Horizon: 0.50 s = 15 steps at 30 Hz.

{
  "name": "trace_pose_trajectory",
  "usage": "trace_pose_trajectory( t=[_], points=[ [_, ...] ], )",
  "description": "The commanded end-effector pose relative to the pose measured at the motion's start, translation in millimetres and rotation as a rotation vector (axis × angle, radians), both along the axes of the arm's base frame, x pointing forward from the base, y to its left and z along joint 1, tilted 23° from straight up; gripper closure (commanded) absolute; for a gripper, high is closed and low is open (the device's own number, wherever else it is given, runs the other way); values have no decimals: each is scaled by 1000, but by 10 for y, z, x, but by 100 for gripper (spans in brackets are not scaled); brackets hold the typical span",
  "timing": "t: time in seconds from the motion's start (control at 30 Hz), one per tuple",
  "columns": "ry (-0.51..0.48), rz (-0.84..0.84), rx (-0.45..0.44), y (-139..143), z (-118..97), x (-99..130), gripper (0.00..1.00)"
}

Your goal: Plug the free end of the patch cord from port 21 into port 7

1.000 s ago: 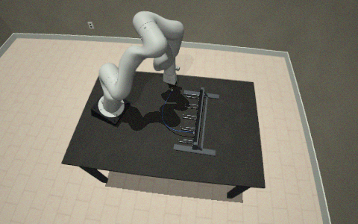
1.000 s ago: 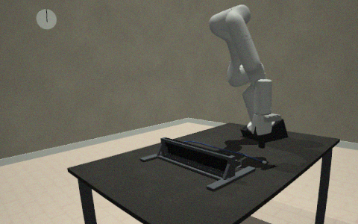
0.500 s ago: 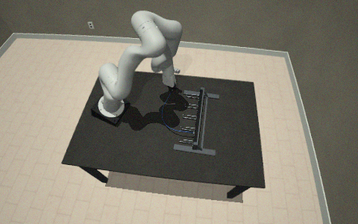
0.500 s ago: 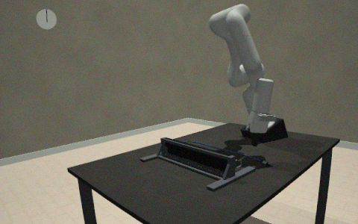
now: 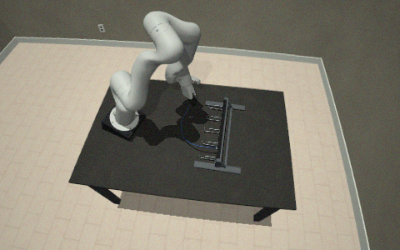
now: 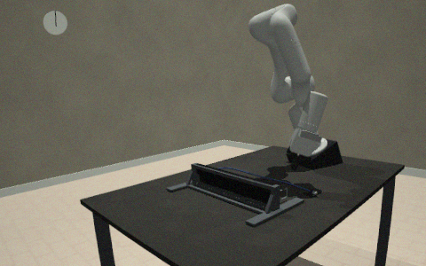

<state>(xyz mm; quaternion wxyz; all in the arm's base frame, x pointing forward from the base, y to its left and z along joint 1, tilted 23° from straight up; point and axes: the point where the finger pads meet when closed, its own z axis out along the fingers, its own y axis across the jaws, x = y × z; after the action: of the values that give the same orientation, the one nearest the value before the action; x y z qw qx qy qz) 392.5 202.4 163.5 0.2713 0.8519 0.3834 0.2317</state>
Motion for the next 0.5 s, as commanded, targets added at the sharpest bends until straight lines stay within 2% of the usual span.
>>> trace_pose_trajectory(
  t=[0.0,0.13,0.2,0.23,0.47],
  points=[
    [-143,-67,59,-94,118,45,100],
    [-215,-104,102,-128,197,73,100],
    [-215,-104,102,-128,197,73,100],
    [-268,-128,137,-146,256,92,100],
    [-384,-172,232,-166,396,129,100]
  ],
)
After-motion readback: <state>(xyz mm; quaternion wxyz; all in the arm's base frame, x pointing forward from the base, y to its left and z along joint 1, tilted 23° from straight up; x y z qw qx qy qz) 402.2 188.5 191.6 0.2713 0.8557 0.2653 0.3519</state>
